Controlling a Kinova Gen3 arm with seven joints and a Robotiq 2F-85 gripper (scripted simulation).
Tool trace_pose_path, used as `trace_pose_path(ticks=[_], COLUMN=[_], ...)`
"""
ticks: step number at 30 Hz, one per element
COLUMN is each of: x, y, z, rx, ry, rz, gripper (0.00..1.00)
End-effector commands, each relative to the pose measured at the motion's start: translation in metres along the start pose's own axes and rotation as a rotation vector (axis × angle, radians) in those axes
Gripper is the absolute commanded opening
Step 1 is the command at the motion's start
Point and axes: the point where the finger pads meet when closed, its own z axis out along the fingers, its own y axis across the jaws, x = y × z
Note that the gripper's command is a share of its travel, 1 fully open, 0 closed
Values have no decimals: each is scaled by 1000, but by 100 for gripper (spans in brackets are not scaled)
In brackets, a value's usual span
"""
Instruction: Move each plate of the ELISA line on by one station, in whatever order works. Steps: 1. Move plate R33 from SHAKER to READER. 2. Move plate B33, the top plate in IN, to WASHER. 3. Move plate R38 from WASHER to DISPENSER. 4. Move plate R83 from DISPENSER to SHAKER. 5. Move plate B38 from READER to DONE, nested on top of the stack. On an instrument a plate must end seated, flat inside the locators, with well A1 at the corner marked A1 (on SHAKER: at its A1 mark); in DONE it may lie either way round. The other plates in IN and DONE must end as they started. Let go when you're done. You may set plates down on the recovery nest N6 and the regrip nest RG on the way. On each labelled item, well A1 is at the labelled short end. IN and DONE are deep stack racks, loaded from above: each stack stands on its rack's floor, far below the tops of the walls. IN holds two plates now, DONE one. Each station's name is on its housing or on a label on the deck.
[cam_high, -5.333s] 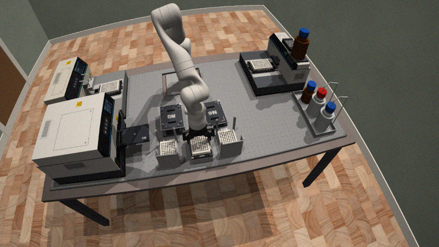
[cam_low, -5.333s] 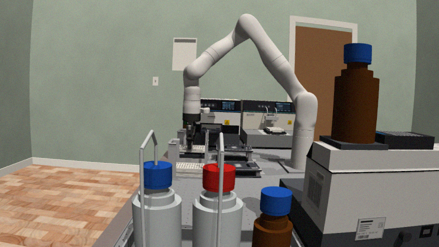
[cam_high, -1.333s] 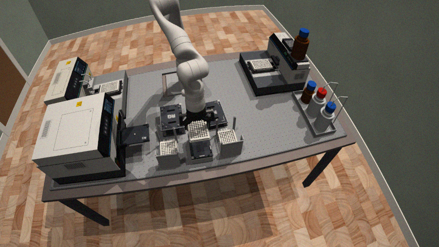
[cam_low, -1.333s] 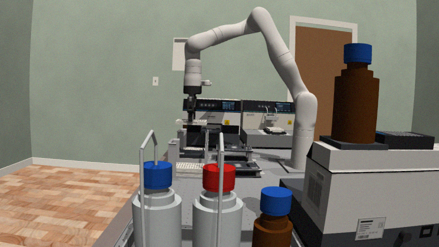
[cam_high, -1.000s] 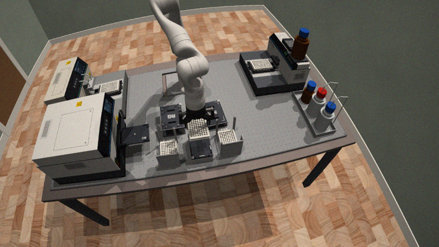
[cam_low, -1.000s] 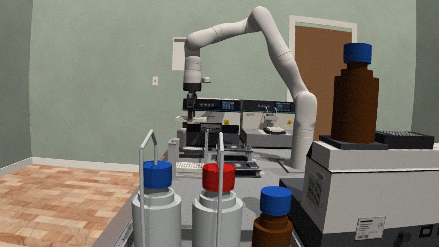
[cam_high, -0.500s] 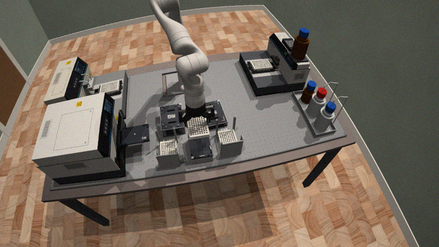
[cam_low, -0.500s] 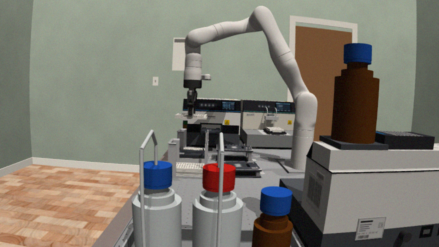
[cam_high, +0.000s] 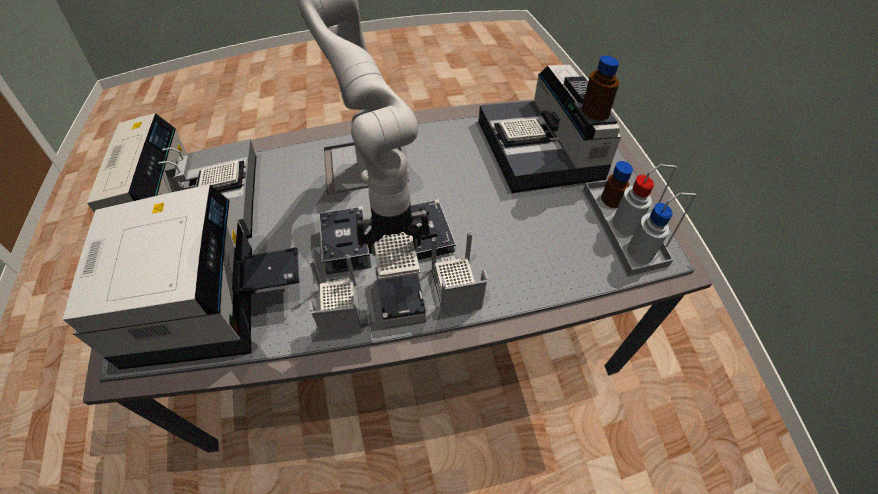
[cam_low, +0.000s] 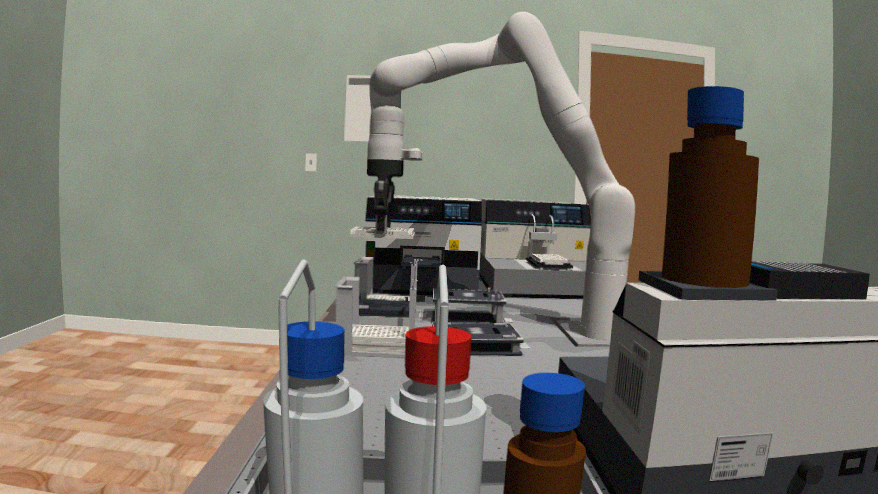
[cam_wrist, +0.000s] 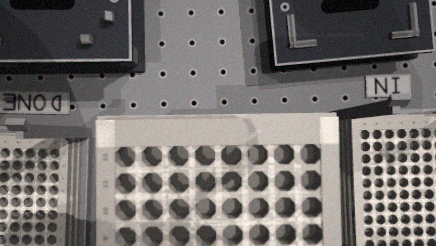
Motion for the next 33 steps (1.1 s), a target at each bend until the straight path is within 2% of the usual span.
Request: trace_pose_path(ticks=[1,22,33], x=[-1,-1,5], y=[1,1,-27], z=[-2,-2,-4], rx=[-3,-3,-5], ry=[-4,-4,-9], rz=[1,1,-113], gripper=[94,94,94])
